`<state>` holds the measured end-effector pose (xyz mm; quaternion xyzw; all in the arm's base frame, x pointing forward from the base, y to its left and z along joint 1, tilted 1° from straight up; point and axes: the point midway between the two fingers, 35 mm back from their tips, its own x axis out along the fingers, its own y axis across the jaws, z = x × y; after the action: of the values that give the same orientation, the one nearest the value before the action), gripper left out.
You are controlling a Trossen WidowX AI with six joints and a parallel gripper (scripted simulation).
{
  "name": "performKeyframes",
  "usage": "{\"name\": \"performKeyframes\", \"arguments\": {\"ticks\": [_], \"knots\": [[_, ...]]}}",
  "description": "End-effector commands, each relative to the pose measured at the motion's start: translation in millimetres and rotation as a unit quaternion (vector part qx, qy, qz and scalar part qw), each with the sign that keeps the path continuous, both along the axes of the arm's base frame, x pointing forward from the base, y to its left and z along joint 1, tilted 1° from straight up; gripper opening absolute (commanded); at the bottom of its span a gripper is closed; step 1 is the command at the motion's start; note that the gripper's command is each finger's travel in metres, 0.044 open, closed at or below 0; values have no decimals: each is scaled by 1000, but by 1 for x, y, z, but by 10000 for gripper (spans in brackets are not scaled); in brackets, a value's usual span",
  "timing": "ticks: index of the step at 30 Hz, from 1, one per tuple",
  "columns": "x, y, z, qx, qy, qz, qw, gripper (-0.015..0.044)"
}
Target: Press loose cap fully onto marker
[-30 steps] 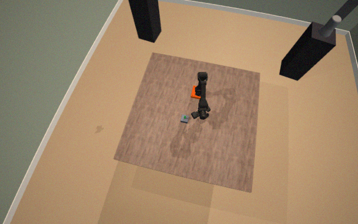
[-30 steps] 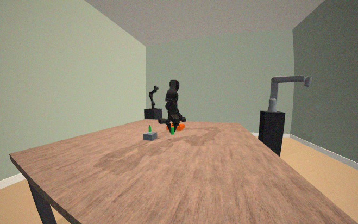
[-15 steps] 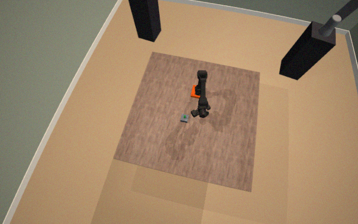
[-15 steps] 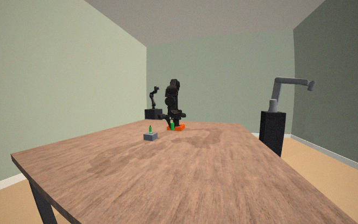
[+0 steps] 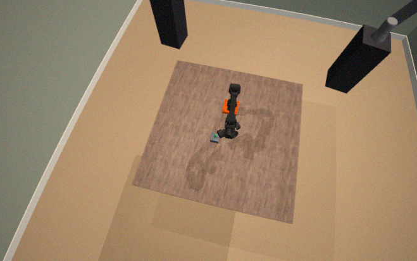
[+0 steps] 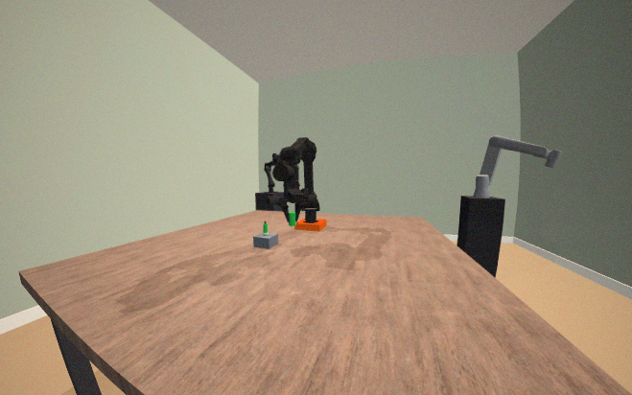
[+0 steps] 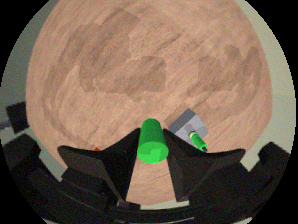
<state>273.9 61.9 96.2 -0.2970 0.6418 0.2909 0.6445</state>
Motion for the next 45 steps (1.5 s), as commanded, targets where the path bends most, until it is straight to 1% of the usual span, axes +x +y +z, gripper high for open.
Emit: {"name": "performKeyframes", "arguments": {"ticks": [1,26,45], "knots": [[9,-10,6,-2,-2,1,1000,0],[48,-91,38,-6,-4,1,1000,0],[50,-93,20,-6,-4,1,1000,0]]}}
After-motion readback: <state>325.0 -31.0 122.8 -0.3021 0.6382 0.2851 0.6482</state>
